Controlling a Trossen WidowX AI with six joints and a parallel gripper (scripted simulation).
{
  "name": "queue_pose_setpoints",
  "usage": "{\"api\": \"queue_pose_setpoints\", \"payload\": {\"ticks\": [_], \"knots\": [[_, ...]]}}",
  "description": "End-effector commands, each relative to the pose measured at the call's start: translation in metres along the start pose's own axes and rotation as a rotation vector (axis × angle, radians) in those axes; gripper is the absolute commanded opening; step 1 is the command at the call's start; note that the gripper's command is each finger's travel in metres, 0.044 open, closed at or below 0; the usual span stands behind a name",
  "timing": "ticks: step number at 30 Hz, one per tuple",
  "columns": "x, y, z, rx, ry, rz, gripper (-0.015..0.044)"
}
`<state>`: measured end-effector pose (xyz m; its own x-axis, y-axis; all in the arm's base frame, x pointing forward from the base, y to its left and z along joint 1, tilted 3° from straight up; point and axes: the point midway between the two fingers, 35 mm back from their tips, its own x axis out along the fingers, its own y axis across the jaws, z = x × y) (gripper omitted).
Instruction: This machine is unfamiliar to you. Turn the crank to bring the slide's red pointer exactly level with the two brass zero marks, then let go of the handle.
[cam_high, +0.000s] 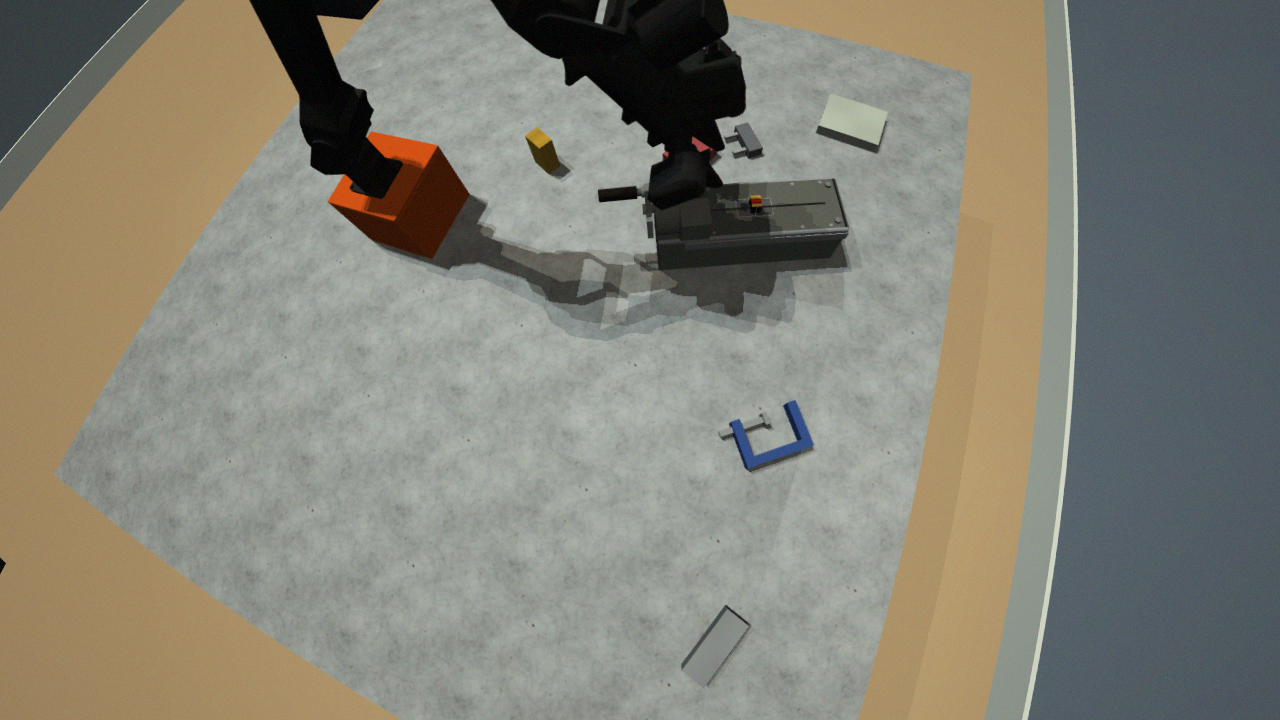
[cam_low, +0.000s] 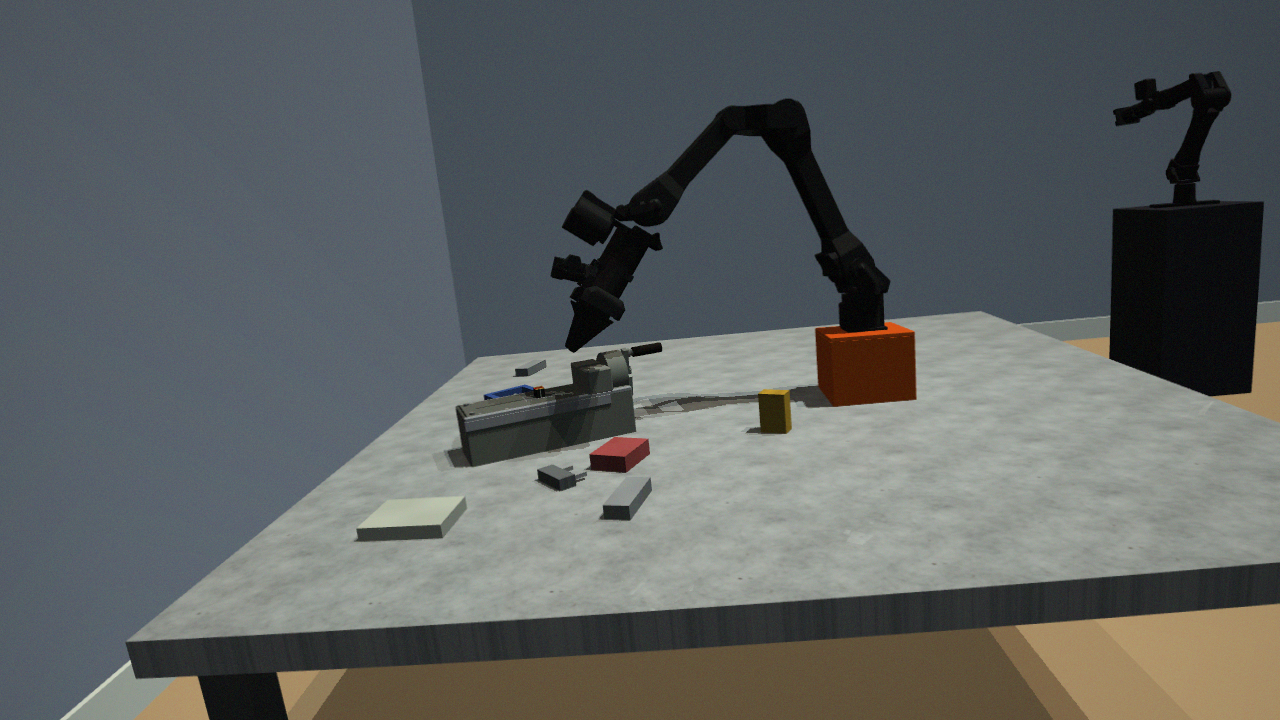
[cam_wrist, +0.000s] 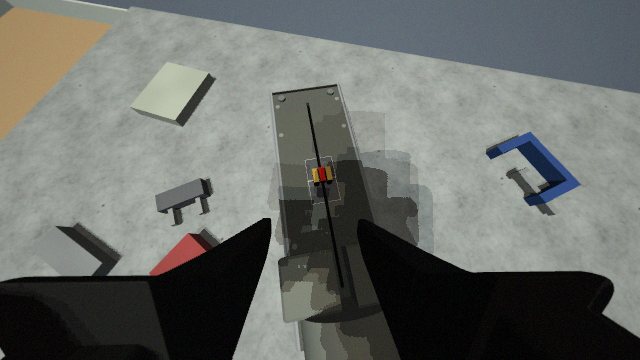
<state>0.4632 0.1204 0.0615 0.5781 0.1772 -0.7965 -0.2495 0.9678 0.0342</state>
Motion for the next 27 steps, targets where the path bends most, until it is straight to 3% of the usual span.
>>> {"api": "queue_pose_setpoints", "payload": {"ticks": [1, 4, 5, 22, 27], "knots": [[0.0000, -0.0001, 0.0000, 0.000, 0.000, -0.001, 0.0368], [0.0000, -0.0001, 0.0000, 0.000, 0.000, -0.001, 0.0440], [0.0000, -0.0001, 0.0000, 0.000, 0.000, -0.001, 0.0440], [0.0000, -0.0001, 0.0000, 0.000, 0.000, -0.001, 0.0000], [0.0000, -0.0001, 0.0000, 0.000, 0.000, -0.001, 0.0000]]}}
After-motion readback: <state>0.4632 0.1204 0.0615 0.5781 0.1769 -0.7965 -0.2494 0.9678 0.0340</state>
